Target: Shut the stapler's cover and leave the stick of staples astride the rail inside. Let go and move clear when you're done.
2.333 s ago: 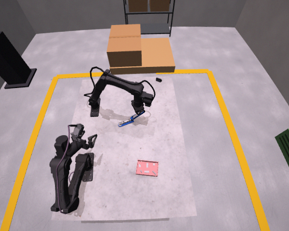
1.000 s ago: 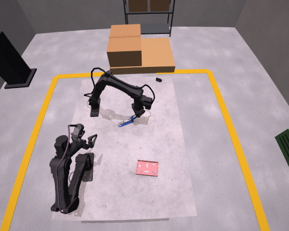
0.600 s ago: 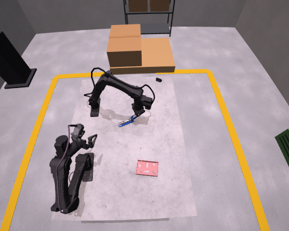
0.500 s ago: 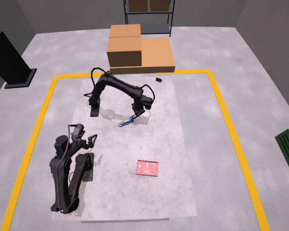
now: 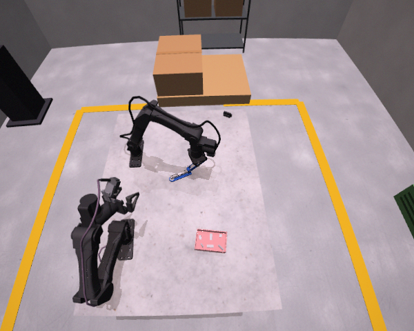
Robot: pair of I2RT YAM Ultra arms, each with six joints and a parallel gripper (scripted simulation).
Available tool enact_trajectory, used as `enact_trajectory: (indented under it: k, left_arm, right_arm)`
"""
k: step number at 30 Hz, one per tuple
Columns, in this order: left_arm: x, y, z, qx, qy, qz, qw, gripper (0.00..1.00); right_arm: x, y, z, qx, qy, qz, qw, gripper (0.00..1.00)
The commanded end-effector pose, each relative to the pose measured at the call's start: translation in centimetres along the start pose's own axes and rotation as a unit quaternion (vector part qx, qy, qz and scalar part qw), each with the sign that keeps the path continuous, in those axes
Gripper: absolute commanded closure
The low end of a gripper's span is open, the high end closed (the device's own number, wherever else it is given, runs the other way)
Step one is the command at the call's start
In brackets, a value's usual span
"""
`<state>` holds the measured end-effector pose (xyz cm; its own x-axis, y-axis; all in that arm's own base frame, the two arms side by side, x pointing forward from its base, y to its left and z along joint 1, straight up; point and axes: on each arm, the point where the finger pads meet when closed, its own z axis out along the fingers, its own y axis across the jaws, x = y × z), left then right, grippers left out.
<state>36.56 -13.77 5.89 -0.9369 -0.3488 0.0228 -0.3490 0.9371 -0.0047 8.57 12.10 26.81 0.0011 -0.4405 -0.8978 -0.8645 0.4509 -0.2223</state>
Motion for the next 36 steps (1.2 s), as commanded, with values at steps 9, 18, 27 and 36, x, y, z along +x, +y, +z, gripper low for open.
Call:
enact_trajectory:
  k: [9, 18, 27, 36]
  left_arm:
    - [0.3, -0.2, -1.1, 0.002, -0.080, 0.000, 0.997, 1.00]
    - [0.6, -0.2, -1.5, 0.002, -0.122, 0.000, 0.993, 1.00]
    - [1.1, -0.2, -1.9, 0.002, -0.183, -0.001, 0.983, 1.00]
    - [1.5, -0.2, -2.3, 0.002, -0.226, -0.001, 0.974, 1.00]
  right_arm:
    - [-0.1, -0.1, -0.1, 0.000, -0.005, 0.005, 1.000, 0.00]
    - [-0.1, -0.1, -0.1, 0.000, -0.005, 0.005, 1.000, 0.00]
    - [-0.1, -0.1, -0.1, 0.000, -0.005, 0.005, 1.000, 0.00]
    - [-0.1, -0.1, -0.1, 0.000, -0.005, 0.005, 1.000, 0.00]
